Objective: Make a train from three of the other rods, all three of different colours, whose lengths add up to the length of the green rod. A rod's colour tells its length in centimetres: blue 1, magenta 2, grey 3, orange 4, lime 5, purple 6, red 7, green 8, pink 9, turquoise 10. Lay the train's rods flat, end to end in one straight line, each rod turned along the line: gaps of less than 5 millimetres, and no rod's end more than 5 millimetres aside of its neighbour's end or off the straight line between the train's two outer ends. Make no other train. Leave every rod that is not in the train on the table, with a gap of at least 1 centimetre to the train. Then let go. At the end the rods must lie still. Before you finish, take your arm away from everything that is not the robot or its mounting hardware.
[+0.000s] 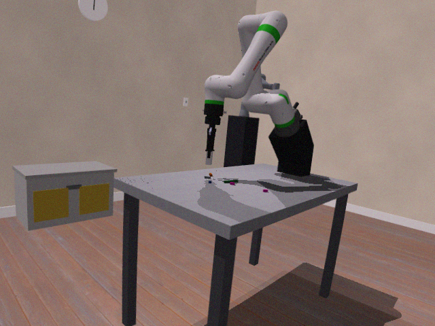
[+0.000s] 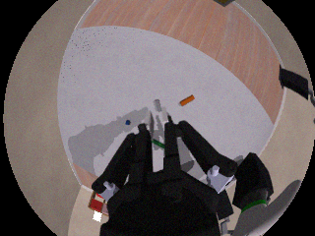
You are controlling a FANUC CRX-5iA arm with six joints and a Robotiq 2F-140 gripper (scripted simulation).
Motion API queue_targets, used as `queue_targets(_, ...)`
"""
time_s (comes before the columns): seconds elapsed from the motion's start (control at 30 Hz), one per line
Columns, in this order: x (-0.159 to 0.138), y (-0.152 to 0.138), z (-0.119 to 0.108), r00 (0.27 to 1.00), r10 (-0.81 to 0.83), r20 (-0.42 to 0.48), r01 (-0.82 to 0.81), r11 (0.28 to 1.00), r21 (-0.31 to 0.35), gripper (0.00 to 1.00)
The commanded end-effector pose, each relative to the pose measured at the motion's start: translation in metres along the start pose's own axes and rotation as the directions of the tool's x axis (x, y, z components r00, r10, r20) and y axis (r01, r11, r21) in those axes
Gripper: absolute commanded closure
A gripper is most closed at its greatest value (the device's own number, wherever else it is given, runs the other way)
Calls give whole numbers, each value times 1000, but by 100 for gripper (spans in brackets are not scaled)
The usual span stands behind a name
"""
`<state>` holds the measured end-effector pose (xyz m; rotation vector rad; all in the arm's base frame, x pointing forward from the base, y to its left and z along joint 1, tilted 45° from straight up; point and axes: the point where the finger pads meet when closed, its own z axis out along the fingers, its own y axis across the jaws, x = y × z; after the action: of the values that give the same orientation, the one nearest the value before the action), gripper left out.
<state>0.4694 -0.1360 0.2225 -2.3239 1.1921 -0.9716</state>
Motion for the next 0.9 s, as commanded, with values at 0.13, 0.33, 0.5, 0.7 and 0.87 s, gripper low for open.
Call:
queue_targets(0.13, 0, 0, 0, 1000, 0, 0, 0, 1000, 0, 85)
queue_targets(0.33, 0, 0, 2, 1000, -1, 2, 1, 1000, -1, 85)
queue_targets(0.5, 0, 0, 6, 1000, -1, 5, 1, 1000, -3, 85)
queue_targets(0.7, 0, 0, 13, 1000, -1, 5, 1, 1000, -3, 85)
queue_targets(0.87, 0, 0, 19, 1000, -1, 5, 1, 1000, -3, 85)
